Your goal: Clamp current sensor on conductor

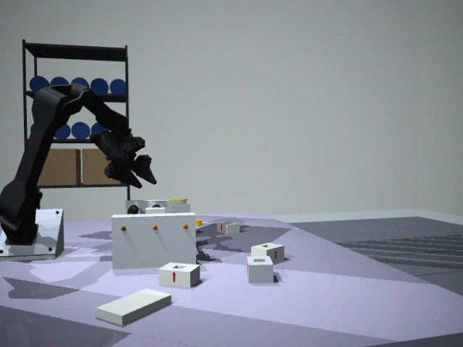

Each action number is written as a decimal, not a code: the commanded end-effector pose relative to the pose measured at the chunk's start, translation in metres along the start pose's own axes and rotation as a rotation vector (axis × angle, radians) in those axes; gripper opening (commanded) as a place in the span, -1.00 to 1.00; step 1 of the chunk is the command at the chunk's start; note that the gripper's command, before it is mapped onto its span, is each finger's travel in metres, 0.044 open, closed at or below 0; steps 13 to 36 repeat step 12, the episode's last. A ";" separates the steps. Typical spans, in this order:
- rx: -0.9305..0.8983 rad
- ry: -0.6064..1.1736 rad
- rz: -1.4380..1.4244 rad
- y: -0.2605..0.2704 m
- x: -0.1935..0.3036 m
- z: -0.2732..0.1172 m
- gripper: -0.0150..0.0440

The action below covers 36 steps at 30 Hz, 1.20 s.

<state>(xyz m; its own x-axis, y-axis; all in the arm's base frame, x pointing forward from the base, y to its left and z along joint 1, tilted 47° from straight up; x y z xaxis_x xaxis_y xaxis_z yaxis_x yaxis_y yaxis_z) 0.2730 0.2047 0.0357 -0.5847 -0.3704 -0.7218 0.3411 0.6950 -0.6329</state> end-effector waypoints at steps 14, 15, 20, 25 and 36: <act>0.011 0.092 0.151 0.001 -0.007 0.006 1.00; 0.011 0.092 0.151 0.001 -0.007 0.006 1.00; 0.011 0.092 0.151 0.001 -0.007 0.006 1.00; 0.011 0.092 0.151 0.001 -0.007 0.006 1.00; 0.011 0.092 0.151 0.001 -0.007 0.006 1.00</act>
Point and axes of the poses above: the point midway between the two fingers, 35 mm back from their tips, its own z axis out along the fingers, its own y axis across the jaws, x = y × z, the point moved 1 cm from there along -z, back along the fingers, and after that the axes turned 3 degrees about -z, right-handed, at the moved point
